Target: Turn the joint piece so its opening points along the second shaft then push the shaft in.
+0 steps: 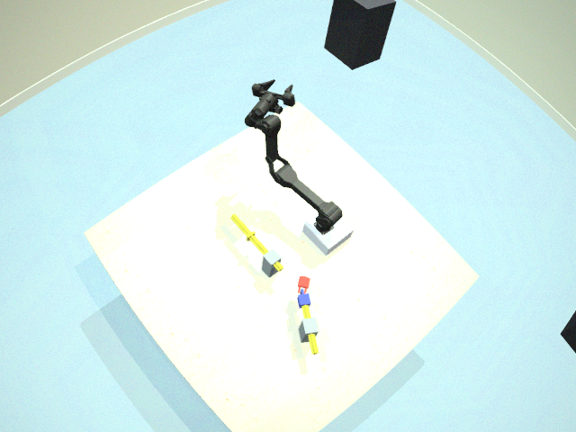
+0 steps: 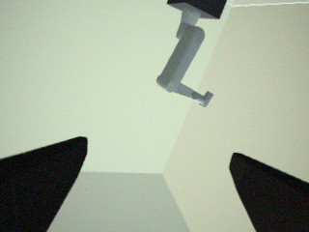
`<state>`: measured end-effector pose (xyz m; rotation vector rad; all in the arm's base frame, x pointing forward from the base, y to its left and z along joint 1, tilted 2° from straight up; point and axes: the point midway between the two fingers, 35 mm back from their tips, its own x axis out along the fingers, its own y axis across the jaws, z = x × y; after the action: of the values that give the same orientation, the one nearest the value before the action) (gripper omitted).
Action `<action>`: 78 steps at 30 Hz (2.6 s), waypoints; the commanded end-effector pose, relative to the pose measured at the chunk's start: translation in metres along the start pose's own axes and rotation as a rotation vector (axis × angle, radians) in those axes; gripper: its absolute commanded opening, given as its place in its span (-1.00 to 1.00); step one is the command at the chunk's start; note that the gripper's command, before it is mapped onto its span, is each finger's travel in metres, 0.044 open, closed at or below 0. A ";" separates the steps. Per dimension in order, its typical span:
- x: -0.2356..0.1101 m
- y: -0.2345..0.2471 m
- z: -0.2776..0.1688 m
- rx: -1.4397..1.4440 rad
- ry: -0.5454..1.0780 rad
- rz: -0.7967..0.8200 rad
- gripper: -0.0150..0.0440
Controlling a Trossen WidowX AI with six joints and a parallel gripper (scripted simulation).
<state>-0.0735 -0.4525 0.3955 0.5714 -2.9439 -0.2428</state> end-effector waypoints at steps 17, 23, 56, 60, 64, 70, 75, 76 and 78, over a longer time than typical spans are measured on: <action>0.020 0.060 -0.055 0.309 0.129 0.023 1.00; 0.026 0.094 -0.078 0.451 0.196 0.049 1.00; -0.026 0.355 -0.166 1.200 0.866 0.242 1.00; -0.043 0.384 -0.168 1.264 0.967 0.263 1.00; -0.063 0.413 -0.169 1.334 1.078 0.280 1.00; -0.081 0.429 -0.173 1.389 1.200 0.234 1.00; -0.110 0.459 -0.171 1.454 1.350 0.232 1.00; -0.116 0.466 -0.169 1.467 1.382 0.235 1.00; -0.130 0.478 -0.166 1.490 1.447 0.241 1.00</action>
<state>-0.1152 -0.0244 0.6355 0.2275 -1.4017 1.6189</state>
